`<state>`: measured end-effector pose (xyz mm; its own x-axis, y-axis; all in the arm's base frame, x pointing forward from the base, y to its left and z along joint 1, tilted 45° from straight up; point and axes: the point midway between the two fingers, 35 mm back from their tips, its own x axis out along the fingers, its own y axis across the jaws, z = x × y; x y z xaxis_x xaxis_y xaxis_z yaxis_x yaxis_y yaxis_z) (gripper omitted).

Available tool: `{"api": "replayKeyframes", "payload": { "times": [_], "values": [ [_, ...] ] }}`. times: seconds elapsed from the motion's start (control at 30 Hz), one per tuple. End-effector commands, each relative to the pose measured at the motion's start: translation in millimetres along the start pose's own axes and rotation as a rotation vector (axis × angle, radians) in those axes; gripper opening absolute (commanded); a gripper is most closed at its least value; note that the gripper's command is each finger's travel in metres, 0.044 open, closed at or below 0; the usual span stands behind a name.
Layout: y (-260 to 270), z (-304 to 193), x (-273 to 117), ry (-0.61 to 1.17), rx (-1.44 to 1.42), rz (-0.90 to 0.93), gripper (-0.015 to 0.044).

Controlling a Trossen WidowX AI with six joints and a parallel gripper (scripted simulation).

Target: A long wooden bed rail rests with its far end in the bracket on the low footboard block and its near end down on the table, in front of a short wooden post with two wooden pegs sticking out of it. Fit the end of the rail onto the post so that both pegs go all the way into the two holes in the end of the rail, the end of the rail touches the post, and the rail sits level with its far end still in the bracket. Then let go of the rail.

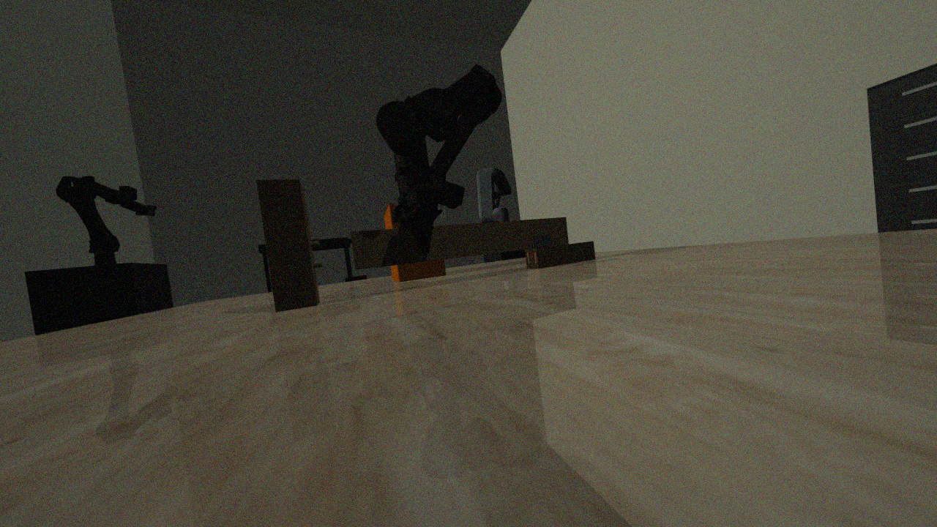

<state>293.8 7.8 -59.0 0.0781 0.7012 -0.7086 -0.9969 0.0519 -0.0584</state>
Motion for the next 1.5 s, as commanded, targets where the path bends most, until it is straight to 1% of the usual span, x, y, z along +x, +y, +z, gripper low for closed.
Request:
{"api": "replayKeyframes", "payload": {
  "times": [0.0,1.47],
  "values": [
    [-2.0,-3.1,-2.5,0.004,-0.001,-0.008,0.0000],
    [-1.7,-16.7,-3.4,0.005,-0.001,-0.009,0.0000]
  ]
}}
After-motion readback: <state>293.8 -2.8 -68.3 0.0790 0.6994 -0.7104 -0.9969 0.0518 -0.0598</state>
